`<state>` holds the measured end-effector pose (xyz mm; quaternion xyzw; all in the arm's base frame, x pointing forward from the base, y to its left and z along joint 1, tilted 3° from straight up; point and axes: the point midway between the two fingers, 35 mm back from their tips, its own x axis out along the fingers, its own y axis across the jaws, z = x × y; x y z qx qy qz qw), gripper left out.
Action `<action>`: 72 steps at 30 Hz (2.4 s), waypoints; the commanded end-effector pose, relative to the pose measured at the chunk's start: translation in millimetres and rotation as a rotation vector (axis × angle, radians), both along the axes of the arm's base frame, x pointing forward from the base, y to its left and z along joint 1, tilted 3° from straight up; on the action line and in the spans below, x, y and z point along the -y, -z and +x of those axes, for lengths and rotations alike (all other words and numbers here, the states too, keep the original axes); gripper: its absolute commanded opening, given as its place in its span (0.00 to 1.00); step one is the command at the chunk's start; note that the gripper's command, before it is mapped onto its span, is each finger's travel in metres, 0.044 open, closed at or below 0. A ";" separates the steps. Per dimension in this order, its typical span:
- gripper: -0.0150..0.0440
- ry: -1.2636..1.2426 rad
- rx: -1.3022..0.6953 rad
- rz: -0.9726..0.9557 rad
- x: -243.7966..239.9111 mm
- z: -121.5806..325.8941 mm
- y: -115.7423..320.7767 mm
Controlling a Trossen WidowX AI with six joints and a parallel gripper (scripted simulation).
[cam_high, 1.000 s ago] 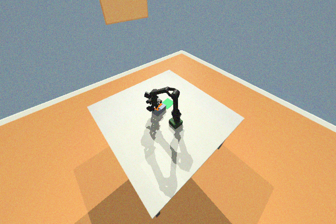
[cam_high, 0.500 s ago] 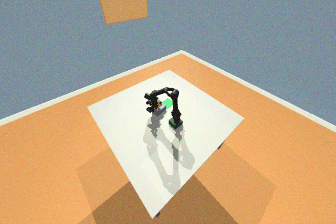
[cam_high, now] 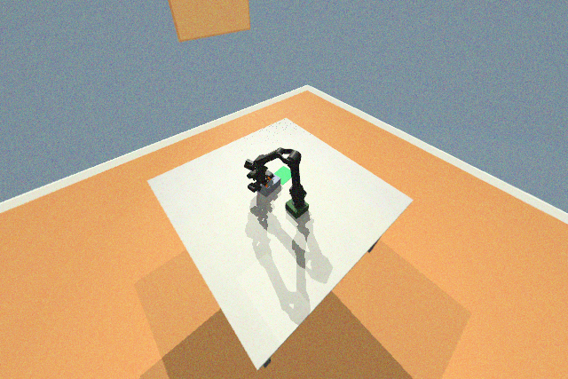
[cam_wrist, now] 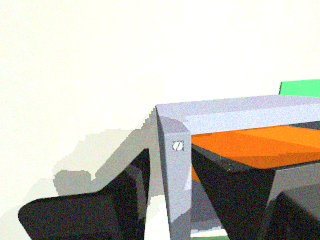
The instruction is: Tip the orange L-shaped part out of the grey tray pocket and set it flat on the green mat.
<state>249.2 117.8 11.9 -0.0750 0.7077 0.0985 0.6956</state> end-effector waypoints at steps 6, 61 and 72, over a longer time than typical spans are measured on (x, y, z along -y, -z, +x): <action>0.56 0.004 -0.003 -0.012 2.4 -1.4 1.9; 0.56 0.009 0.017 0.000 1.8 3.9 -107.8; 0.73 0.839 -0.013 -0.024 39.4 20.3 -107.2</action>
